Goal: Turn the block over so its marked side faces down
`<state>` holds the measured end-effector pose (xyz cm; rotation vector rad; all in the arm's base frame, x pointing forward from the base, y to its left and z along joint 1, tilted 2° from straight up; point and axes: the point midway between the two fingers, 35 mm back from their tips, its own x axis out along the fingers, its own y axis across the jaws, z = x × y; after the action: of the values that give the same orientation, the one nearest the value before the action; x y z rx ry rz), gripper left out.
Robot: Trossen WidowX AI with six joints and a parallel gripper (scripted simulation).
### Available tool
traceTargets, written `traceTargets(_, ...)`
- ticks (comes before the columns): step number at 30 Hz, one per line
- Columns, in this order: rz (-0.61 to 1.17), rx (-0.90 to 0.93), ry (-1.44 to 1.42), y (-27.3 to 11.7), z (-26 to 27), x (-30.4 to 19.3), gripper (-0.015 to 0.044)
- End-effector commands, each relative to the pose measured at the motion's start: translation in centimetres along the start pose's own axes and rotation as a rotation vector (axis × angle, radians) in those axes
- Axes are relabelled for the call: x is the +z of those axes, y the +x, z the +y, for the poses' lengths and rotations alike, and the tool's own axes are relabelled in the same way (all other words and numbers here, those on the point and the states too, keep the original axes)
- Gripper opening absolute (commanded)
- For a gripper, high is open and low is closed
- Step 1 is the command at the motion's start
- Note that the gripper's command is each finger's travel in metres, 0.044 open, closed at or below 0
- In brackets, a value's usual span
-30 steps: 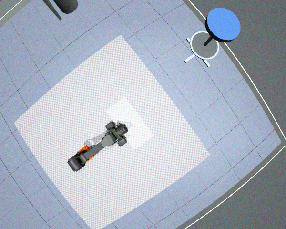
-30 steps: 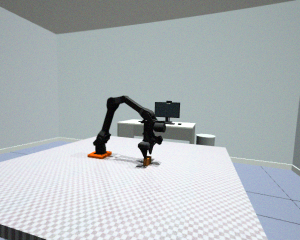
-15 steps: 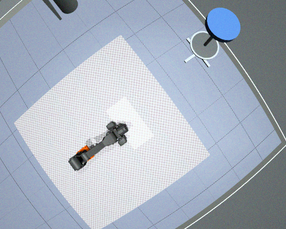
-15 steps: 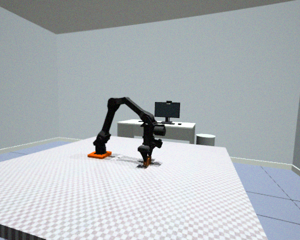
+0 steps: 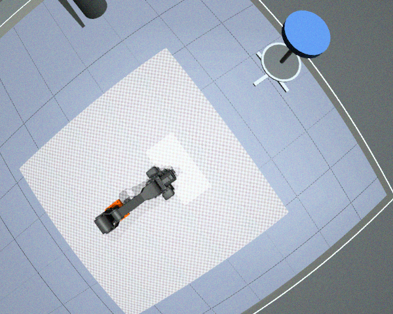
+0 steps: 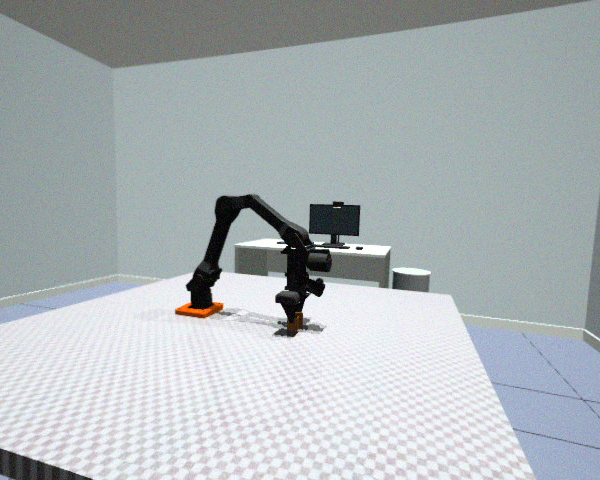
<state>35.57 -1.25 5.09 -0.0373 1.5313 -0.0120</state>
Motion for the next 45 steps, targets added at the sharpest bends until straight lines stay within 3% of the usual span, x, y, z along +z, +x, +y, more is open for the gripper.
traceTargets(1, 0.002, -0.003, -0.003, 0.1, 0.0, 0.0, 0.0209)
traceTargets(8, 0.002, -0.003, -0.003, 0.1, 0.0, 0.0, 0.0162)
traceTargets(14, 0.002, -0.003, -0.003, -2.5, 0.0, 0.0, 0.0005)
traceTargets(21, -0.008, -0.002, -0.002, -2.8, 0.0, 0.0, 0.0000)
traceTargets(45, -0.373, 0.001, -0.001, -1.7, -0.1, 0.1, 0.0000)
